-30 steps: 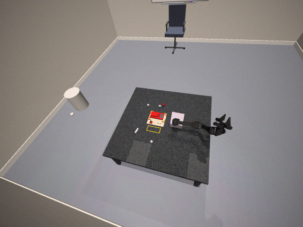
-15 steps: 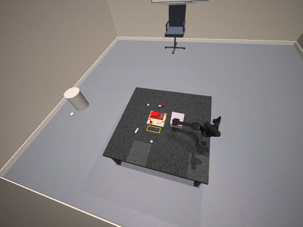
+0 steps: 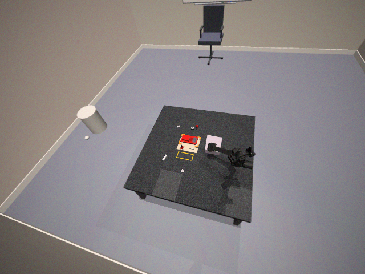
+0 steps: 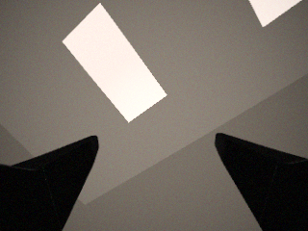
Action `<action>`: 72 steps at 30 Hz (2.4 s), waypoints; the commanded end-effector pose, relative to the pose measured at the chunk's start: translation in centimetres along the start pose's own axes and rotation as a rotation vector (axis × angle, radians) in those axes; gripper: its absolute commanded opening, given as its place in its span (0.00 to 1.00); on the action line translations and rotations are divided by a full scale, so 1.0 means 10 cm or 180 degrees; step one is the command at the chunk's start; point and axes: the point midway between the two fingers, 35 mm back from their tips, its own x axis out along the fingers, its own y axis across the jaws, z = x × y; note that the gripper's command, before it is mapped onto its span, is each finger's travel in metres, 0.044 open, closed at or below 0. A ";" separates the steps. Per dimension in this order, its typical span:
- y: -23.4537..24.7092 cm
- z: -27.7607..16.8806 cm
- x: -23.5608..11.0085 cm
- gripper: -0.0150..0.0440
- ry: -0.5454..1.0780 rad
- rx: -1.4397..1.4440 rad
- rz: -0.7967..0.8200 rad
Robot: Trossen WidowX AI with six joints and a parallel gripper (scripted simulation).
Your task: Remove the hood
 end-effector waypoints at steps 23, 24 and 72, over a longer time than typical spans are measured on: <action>-2.67 1.39 -0.10 1.00 0.0236 -0.3076 -0.1735; -2.76 1.49 -0.12 1.00 0.0241 -0.3213 -0.1809; -3.86 6.07 -2.47 1.00 0.2295 -0.5960 -0.7158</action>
